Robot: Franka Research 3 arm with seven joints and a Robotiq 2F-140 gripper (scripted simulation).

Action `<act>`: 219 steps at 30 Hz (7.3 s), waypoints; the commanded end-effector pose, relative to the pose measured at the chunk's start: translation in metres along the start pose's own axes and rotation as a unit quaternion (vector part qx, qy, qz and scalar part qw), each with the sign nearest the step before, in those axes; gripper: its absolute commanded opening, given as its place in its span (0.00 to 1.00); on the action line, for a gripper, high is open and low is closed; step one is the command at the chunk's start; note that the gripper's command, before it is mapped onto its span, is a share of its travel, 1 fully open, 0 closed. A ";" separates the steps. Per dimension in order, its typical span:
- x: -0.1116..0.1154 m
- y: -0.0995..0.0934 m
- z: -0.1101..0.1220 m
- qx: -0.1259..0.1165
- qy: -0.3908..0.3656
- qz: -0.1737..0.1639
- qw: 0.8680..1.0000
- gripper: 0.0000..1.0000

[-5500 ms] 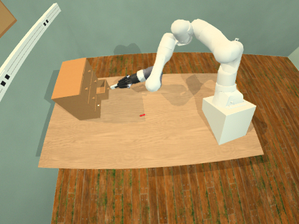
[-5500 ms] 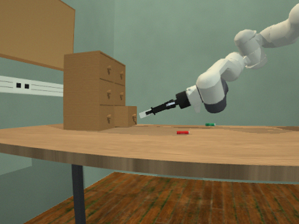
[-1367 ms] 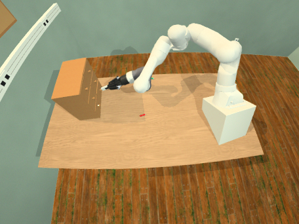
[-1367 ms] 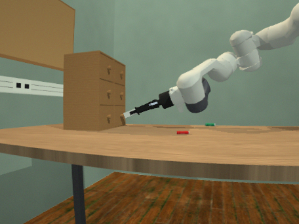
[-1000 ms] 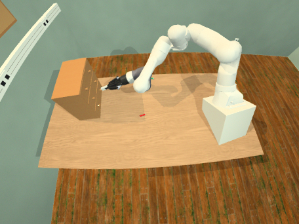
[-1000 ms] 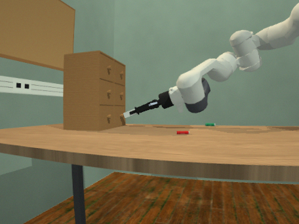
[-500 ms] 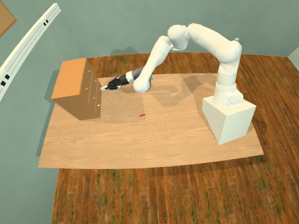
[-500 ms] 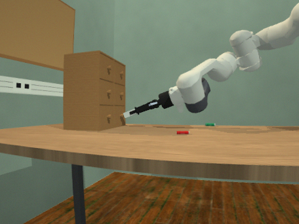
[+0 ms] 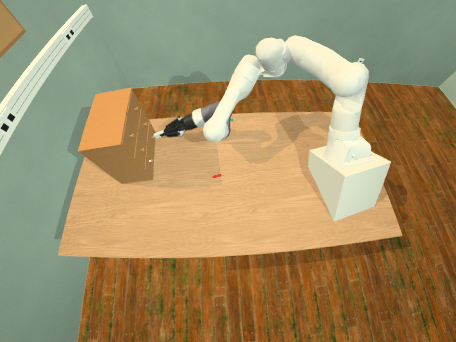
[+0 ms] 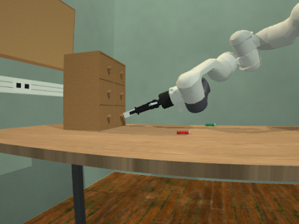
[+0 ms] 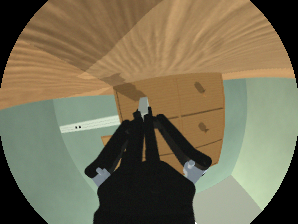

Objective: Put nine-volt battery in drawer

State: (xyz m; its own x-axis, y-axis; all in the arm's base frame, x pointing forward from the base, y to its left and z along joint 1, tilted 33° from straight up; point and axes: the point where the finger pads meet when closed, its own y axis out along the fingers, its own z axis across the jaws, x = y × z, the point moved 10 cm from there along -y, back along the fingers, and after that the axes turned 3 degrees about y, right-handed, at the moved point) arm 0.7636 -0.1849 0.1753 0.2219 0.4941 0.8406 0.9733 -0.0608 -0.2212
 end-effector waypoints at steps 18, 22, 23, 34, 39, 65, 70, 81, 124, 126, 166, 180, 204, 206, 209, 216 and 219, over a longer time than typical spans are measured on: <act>-0.001 0.001 0.001 0.001 -0.001 0.001 1.000 0.10; -0.001 0.001 0.001 0.001 -0.001 0.001 1.000 0.10; -0.001 0.001 0.001 0.001 -0.001 0.001 1.000 0.10; -0.009 -0.022 0.000 0.001 -0.001 0.001 1.000 0.10; -0.016 -0.042 0.000 0.001 -0.001 0.001 1.000 0.10; 0.057 -0.126 0.004 0.001 -0.001 0.002 1.000 0.10; 0.058 -0.124 0.006 0.006 -0.011 0.003 1.000 0.10; 0.069 -0.100 0.041 0.089 -0.164 0.026 0.982 0.10; 0.086 -0.075 0.095 0.245 -0.468 0.047 0.848 0.10; 0.087 -0.075 0.097 0.252 -0.481 0.048 0.838 0.10; 0.099 -0.076 0.111 0.339 -0.648 0.049 0.681 0.10; 0.105 -0.079 0.112 0.365 -0.694 0.048 0.619 0.10; 0.118 -0.089 0.105 0.414 -0.769 0.046 0.486 0.10; 0.120 -0.091 0.104 0.419 -0.775 0.046 0.472 0.10; 0.123 -0.093 0.102 0.426 -0.783 0.045 0.451 0.10; 0.129 -0.099 0.097 0.441 -0.801 0.044 0.402 0.10; 0.132 -0.102 0.094 0.448 -0.808 0.044 0.381 0.10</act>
State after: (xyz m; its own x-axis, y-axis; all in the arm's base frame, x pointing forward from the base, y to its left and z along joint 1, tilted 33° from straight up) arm 0.6923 -0.0259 0.2604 -0.7064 0.5521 -0.4429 0.4381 -0.1505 -0.8862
